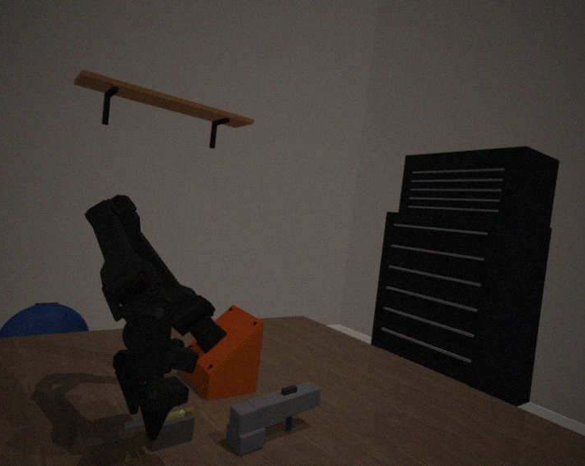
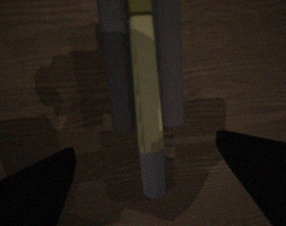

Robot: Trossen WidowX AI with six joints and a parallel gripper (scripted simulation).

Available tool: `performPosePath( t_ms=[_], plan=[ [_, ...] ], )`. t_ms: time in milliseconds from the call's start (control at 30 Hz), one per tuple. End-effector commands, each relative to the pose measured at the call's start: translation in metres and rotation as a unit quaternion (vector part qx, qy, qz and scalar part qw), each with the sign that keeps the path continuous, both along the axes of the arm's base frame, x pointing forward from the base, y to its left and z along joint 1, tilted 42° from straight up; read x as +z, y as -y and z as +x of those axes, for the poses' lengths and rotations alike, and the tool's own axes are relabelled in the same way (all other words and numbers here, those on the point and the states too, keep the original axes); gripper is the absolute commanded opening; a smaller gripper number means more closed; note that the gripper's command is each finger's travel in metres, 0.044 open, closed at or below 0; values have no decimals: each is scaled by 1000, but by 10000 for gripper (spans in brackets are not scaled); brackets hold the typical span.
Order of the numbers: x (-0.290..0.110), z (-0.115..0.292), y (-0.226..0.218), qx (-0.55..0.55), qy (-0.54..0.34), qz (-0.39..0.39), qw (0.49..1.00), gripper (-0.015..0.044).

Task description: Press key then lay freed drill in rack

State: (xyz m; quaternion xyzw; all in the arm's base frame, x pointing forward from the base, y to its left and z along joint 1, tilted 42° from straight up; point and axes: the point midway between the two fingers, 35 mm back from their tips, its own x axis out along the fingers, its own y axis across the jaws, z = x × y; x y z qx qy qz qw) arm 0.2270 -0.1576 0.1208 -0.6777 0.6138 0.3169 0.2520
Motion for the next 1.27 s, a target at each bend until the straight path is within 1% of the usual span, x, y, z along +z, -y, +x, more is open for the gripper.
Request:
performPosePath(
  t_ms=[0,267,333,367,433,500,567,667,800,900,1033,1133,1233],
  plan=[
    [14,0,-11,-1,4,-1,1000,440],
    [40,-1,-33,-1,3,0,1000,440],
    [34,2,-28,-5,11,0,1000,440],
    [38,9,-27,-23,42,-4,999,440],
    [54,33,-21,-90,157,-12,983,440],
    [74,58,-16,-159,282,-12,946,440],
    [95,82,-11,-223,401,-3,888,440],
    [128,111,-4,-304,558,22,772,440],
    [160,133,2,-363,676,53,639,440],
    [185,146,7,-397,750,84,522,440],
    [219,158,12,-429,822,134,350,440],
    [245,163,16,-441,854,175,215,440],
    [271,168,19,-442,867,220,68,440]
  ],
)
